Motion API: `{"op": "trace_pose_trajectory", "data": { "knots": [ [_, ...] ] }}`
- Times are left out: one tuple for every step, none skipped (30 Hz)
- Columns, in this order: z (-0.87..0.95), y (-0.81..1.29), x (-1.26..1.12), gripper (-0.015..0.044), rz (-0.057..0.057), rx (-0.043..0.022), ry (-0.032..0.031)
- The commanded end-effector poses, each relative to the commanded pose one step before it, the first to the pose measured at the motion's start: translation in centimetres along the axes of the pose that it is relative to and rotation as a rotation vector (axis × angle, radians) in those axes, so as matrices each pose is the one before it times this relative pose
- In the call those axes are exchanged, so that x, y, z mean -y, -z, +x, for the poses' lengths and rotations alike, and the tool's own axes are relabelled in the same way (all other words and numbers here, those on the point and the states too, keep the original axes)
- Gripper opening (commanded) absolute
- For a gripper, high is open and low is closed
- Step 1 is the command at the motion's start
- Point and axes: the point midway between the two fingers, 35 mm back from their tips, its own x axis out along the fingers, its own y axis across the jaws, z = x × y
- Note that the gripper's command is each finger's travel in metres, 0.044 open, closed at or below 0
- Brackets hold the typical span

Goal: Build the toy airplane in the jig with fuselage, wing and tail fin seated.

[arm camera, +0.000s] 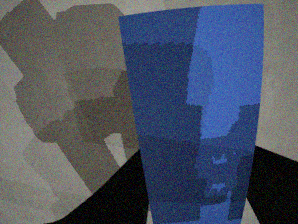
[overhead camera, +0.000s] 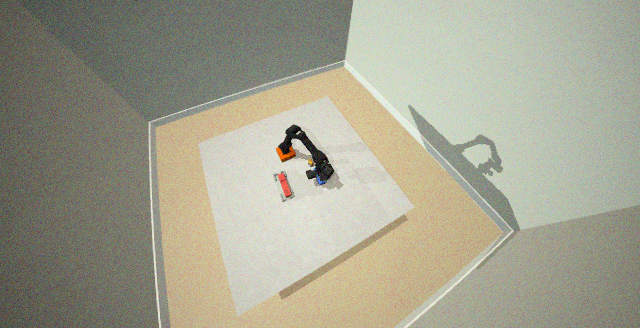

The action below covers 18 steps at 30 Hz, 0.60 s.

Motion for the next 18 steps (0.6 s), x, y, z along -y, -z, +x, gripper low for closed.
{"op": "trace_pose_trajectory", "data": {
  "knots": [
    [-1.551,-0.245,-0.142,0.0,-0.0028,0.00557,-0.00946],
    [-0.31,-0.008,0.011,0.0,0.0001,-0.0015,0.00035],
    [-0.31,-0.005,0.013,0.0,0.0001,-0.00151,0.00035],
    [-0.311,-0.001,0.015,0.0,0.0001,-0.00151,0.00035],
    [-0.312,0.003,0.016,0.0,0.0001,-0.00151,0.00034],
    [-0.312,0.006,0.018,0.0,0.0001,-0.00152,0.00034],
    [-0.313,0.01,0.02,0.0,0.0001,-0.00152,0.00034],
    [-0.314,0.014,0.022,0.0,0.0001,-0.00152,0.00034],
    [-0.326,0.012,0.023,0.0,-0.0003,-0.00113,0.00001],
    [-0.326,0.016,0.024,0.0,-0.0003,-0.00116,0.00002],
    [-0.322,0.022,0.026,0.0,-0.0001,-0.0013,0.00014],
    [-0.321,0.026,0.028,0.0,-0.0001,-0.00134,0.00017],
    [-0.318,0.031,0.03,0.0,0.0,-0.00144,0.00025],
    [-0.318,0.035,0.031,0.0,0.0001,-0.00148,0.00028],
    [-0.315,0.04,0.033,0.0,0.0002,-0.00157,0.00035],
    [-0.315,0.044,0.035,0.0,0.0002,-0.00157,0.00035],
    [-0.314,0.048,0.037,0.0,0.0002,-0.00162,0.00038],
    [-0.311,0.052,0.038,0.0,0.0003,-0.00171,0.00046]
  ]
}}
